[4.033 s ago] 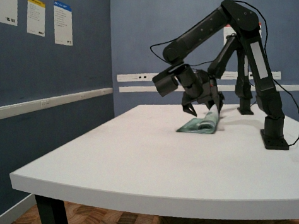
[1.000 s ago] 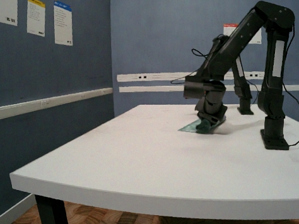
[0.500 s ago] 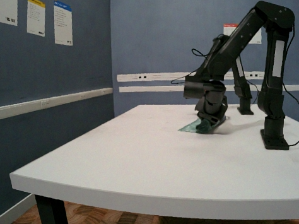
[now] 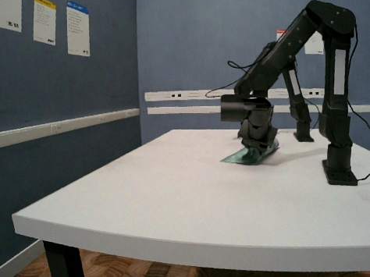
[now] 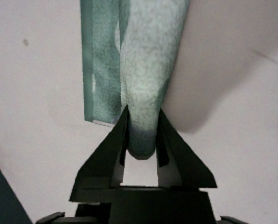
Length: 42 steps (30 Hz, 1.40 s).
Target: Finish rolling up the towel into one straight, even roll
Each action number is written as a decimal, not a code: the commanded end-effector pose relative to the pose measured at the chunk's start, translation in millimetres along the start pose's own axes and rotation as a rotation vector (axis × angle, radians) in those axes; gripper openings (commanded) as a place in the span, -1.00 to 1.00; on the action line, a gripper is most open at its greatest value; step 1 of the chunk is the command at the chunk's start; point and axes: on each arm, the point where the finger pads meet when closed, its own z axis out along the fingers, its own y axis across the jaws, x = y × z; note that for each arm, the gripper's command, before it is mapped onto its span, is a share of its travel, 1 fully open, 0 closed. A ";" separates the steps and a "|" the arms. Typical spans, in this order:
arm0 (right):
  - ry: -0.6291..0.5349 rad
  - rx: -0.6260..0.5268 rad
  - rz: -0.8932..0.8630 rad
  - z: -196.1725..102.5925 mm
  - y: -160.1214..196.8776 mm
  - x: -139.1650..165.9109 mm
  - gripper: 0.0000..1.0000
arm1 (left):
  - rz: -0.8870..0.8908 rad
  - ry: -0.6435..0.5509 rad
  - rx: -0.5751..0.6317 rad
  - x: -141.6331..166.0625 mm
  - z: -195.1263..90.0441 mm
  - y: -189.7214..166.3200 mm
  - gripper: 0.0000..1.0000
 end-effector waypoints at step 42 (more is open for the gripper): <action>-0.013 0.897 -0.725 18.1 50.1 -20.7 0.96 | -0.600 0.045 0.737 -6.9 -6.8 -3.3 -0.37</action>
